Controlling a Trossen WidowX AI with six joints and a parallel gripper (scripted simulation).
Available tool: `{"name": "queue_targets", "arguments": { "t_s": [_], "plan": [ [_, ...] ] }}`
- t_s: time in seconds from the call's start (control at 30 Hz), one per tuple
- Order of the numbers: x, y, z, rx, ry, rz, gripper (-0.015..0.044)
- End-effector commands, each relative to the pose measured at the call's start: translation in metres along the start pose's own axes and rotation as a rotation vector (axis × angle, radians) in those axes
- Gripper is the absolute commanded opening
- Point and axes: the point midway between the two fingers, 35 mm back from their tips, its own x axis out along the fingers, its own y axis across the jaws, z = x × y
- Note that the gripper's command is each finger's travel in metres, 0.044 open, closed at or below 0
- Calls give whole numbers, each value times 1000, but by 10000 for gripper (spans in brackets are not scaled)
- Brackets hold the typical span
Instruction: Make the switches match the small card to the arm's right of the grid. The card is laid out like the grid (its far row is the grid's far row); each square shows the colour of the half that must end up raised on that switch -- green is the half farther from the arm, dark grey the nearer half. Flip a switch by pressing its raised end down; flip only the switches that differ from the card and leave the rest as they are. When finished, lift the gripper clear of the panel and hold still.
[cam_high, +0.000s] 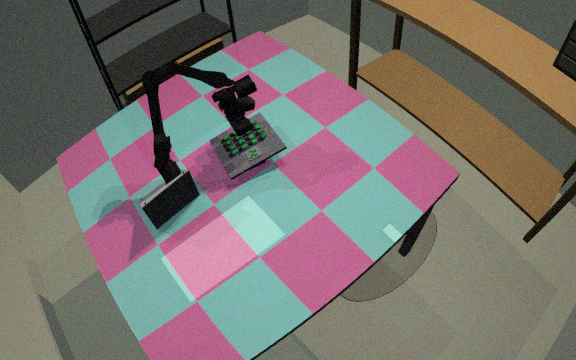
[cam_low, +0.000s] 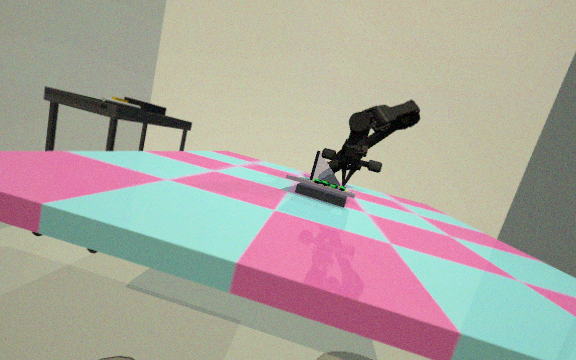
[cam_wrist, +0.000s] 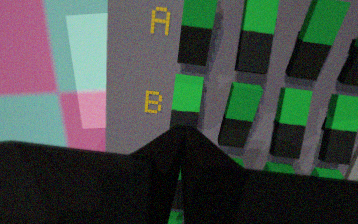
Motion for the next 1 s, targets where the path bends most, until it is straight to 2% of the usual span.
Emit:
{"name": "queue_targets", "arguments": {
  "t_s": [0.0,0.97],
  "plan": [
    [1,0,0,4,0,5,0],
    [5,0,0,4,0,5,0]
  ]
}}
